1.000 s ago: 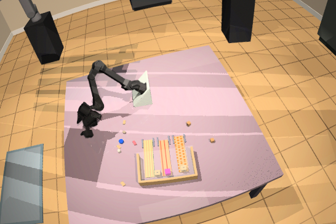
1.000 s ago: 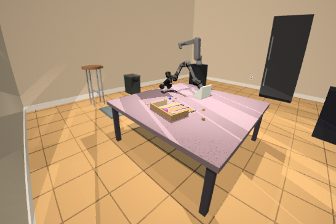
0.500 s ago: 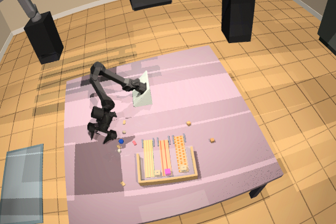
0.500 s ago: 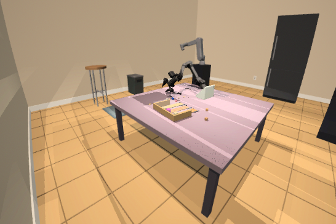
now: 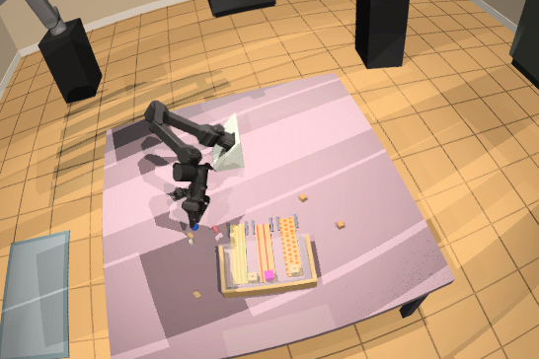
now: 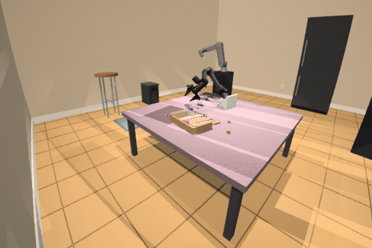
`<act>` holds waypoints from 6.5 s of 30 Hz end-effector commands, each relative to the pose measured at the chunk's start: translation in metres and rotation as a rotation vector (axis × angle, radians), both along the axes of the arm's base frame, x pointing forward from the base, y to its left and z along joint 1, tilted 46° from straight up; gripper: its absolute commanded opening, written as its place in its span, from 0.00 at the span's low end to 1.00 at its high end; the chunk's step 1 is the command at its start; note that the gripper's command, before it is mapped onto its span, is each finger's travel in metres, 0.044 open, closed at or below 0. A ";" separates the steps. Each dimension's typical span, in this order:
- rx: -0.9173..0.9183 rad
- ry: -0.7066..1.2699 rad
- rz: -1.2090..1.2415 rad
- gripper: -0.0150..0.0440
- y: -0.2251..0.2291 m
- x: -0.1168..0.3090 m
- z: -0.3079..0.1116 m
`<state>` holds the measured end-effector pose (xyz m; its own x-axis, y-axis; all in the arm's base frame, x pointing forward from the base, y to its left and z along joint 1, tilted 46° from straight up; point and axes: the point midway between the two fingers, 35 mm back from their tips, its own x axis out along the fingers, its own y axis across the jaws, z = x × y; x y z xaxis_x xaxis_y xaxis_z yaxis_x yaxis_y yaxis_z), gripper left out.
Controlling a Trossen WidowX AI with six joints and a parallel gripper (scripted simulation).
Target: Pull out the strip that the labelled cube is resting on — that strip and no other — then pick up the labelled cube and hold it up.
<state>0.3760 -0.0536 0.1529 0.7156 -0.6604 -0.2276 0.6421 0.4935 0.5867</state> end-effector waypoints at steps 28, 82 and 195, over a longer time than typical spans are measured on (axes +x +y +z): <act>-1.203 0.956 0.887 0.93 0.178 -0.074 -0.105; -0.507 1.733 0.520 0.25 0.174 0.002 -0.273; -0.509 1.733 0.517 0.25 0.133 0.009 -0.315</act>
<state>0.3838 0.0844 -0.1594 0.0688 -0.7047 -0.7062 0.0380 0.7092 -0.7040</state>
